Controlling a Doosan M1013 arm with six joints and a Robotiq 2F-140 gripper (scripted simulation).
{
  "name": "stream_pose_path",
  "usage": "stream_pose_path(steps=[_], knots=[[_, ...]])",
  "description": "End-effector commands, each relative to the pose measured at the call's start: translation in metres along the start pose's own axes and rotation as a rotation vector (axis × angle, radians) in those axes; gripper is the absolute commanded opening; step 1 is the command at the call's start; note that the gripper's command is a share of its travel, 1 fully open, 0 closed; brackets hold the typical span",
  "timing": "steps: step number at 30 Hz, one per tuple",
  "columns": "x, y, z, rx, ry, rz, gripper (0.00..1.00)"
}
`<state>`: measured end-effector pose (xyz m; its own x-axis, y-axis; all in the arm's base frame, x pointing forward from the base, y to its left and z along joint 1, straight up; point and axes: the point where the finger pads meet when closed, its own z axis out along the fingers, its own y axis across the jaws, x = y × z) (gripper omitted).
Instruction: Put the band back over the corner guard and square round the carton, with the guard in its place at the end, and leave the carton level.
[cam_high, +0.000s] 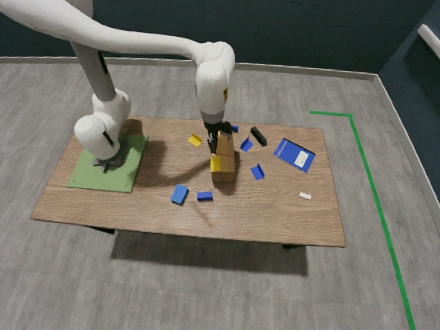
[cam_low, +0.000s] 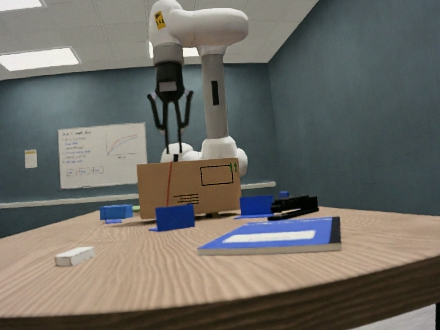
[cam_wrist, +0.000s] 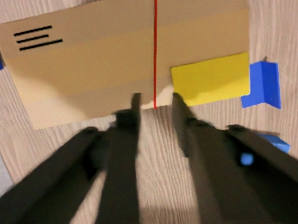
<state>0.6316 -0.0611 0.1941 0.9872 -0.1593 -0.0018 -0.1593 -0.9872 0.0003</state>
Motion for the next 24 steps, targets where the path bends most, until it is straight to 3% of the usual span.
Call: stream_pose_path(steps=[1,24], knots=[[-0.0001,0.0006,0.001,0.002,0.003,0.003,0.18],[-0.0005,0.0005,0.0058,0.001,0.001,0.004,0.18]])
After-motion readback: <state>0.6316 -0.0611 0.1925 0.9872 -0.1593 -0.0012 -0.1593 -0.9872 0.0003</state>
